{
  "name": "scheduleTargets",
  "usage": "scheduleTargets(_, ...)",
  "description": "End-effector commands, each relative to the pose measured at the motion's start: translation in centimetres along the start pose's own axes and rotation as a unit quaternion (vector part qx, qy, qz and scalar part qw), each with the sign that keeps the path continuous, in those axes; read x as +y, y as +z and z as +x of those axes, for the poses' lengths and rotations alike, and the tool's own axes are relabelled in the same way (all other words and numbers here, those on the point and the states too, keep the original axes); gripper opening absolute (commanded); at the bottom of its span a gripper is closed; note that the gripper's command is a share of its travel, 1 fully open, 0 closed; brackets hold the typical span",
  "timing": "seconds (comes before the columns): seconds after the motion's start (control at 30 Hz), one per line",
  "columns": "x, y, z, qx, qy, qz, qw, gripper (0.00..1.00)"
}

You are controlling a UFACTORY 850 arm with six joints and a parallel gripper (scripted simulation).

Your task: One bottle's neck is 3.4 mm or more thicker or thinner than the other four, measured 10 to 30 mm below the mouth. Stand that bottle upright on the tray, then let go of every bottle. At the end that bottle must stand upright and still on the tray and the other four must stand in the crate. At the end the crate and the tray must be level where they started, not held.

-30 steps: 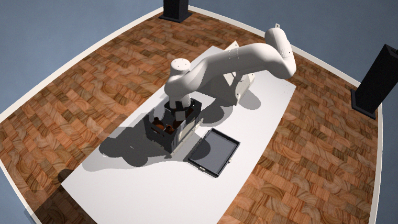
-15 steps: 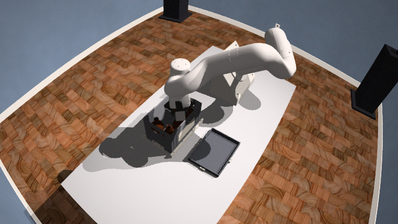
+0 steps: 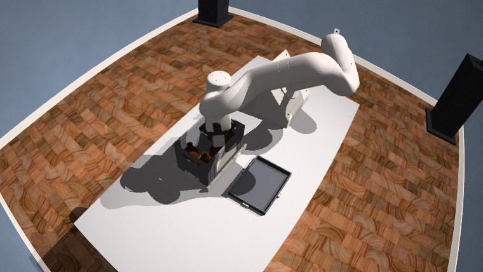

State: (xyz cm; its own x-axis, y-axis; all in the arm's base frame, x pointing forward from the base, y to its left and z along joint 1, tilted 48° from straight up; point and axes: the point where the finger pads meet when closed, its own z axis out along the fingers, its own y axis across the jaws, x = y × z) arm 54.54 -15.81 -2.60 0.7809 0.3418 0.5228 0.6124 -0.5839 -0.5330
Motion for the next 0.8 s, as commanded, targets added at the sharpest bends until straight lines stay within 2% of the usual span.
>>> scheduleTargets(0.0,0.06,-0.10,0.04,0.000,0.000,-0.001,1.000,0.65)
scheduleTargets(0.77,0.06,0.88,0.05,0.000,0.000,-0.001,1.000,0.65)
